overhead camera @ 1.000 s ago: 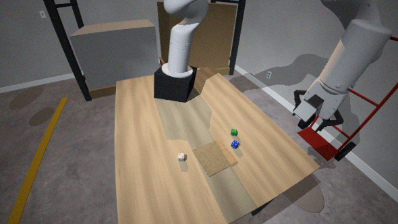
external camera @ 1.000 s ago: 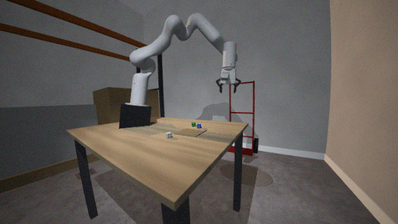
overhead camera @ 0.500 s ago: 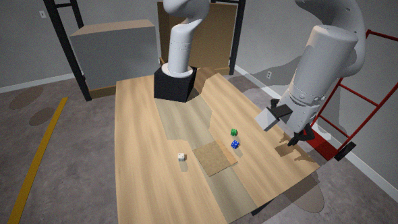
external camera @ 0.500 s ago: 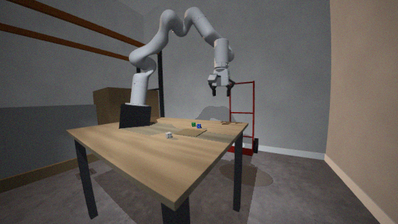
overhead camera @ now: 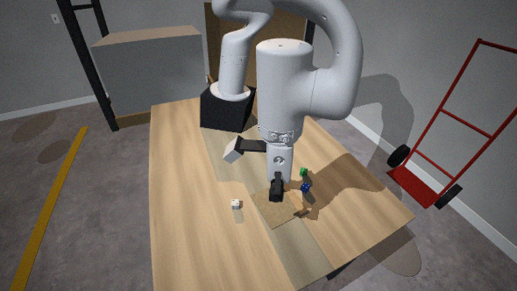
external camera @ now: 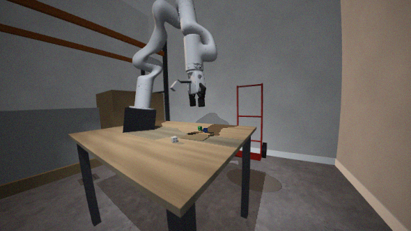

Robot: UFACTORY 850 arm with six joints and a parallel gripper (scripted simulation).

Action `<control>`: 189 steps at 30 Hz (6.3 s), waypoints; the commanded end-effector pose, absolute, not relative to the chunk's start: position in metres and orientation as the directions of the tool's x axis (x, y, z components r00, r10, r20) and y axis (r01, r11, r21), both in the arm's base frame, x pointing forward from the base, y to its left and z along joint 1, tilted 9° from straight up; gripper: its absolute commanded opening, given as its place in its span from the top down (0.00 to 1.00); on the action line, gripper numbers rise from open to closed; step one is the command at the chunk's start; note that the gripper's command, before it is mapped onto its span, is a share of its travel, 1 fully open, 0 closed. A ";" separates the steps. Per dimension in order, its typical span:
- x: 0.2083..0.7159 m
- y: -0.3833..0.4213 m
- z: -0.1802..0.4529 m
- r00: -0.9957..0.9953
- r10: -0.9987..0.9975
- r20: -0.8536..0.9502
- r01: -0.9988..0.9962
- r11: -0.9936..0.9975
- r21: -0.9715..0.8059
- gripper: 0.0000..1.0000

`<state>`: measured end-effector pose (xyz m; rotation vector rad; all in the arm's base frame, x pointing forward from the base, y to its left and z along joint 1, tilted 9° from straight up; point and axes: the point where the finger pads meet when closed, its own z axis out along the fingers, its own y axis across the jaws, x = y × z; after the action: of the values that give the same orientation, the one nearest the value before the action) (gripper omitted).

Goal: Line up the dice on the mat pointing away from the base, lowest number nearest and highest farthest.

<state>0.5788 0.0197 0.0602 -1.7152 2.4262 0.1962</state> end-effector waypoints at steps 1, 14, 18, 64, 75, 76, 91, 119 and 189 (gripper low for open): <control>0.550 -0.034 0.043 -0.440 -0.877 -0.195 -0.895 0.445 0.017 0.00; 0.495 -0.099 0.022 -0.597 -0.788 -0.153 -0.799 0.600 0.028 0.00; 0.495 -0.099 0.022 -0.597 -0.788 -0.153 -0.799 0.600 0.028 0.00; 0.502 -0.085 -0.082 -0.597 -0.788 -0.153 -0.799 0.600 0.028 0.00; 0.502 -0.085 -0.082 -0.597 -0.788 -0.153 -0.799 0.600 0.028 0.00; 0.502 -0.085 -0.082 -0.597 -0.788 -0.153 -0.799 0.600 0.028 0.00; 0.502 -0.085 -0.082 -0.597 -0.788 -0.153 -0.799 0.600 0.028 0.00; 0.500 -0.030 -0.074 -0.597 -0.788 -0.153 -0.799 0.600 0.028 0.00; 0.492 0.159 -0.048 -0.597 -0.788 -0.153 -0.799 0.600 0.028 0.00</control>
<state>0.4916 0.1585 -0.0488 -1.3449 2.6984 0.1414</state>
